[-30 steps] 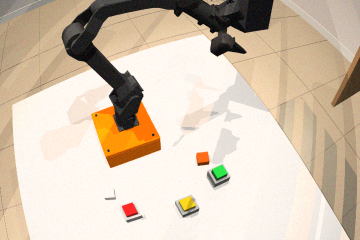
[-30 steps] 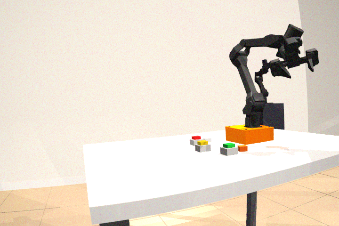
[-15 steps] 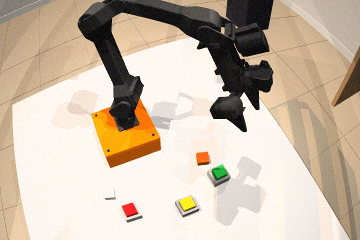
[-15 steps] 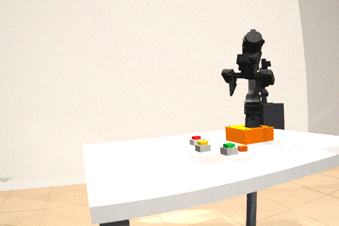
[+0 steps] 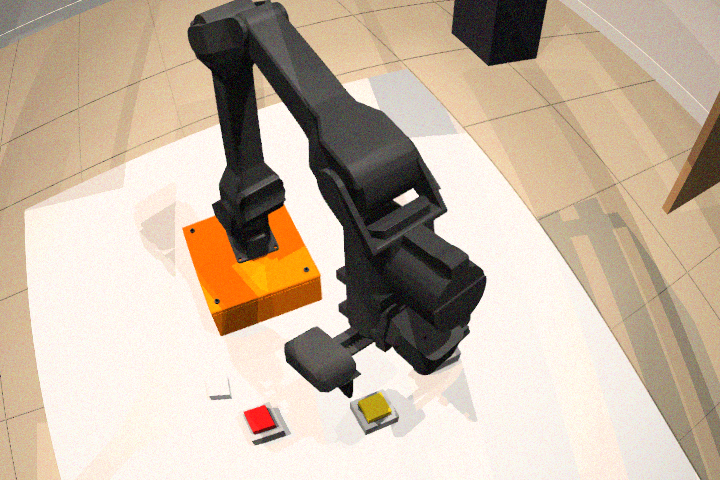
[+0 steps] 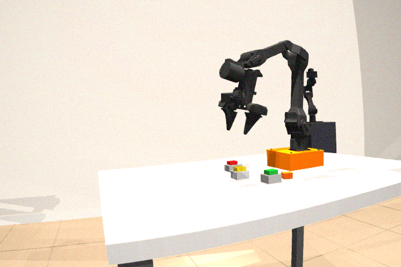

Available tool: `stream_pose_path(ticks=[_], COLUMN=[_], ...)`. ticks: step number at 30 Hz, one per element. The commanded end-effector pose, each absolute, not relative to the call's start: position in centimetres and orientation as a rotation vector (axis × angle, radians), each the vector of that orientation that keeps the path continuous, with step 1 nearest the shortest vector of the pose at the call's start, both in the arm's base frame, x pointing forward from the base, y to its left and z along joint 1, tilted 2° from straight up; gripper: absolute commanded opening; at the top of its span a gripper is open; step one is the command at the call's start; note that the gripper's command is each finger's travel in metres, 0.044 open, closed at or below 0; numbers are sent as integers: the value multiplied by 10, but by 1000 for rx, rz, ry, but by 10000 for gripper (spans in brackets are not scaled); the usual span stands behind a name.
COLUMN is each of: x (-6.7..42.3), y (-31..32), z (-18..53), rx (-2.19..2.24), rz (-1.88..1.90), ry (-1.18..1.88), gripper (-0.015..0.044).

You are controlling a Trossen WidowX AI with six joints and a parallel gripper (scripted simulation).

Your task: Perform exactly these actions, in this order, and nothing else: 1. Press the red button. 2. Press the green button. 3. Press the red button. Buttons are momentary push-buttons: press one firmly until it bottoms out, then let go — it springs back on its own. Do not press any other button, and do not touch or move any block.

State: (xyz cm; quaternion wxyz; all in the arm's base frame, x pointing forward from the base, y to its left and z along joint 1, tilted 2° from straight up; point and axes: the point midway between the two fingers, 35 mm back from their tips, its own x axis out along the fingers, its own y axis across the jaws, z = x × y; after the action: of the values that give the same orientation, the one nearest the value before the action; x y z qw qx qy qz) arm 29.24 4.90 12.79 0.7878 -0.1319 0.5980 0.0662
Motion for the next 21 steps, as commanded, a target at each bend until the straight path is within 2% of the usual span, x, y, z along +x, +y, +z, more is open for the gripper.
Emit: stream_pose_path(ticks=[1, 9, 13, 21], x=[291, 261, 257, 257], y=[1, -90, -96, -95], z=[118, 98, 96, 34], rx=[-219, -12, 10, 10], rz=[94, 24, 20, 21], ry=[1386, 1552, 1563, 1563], gripper=[400, 400, 400, 190])
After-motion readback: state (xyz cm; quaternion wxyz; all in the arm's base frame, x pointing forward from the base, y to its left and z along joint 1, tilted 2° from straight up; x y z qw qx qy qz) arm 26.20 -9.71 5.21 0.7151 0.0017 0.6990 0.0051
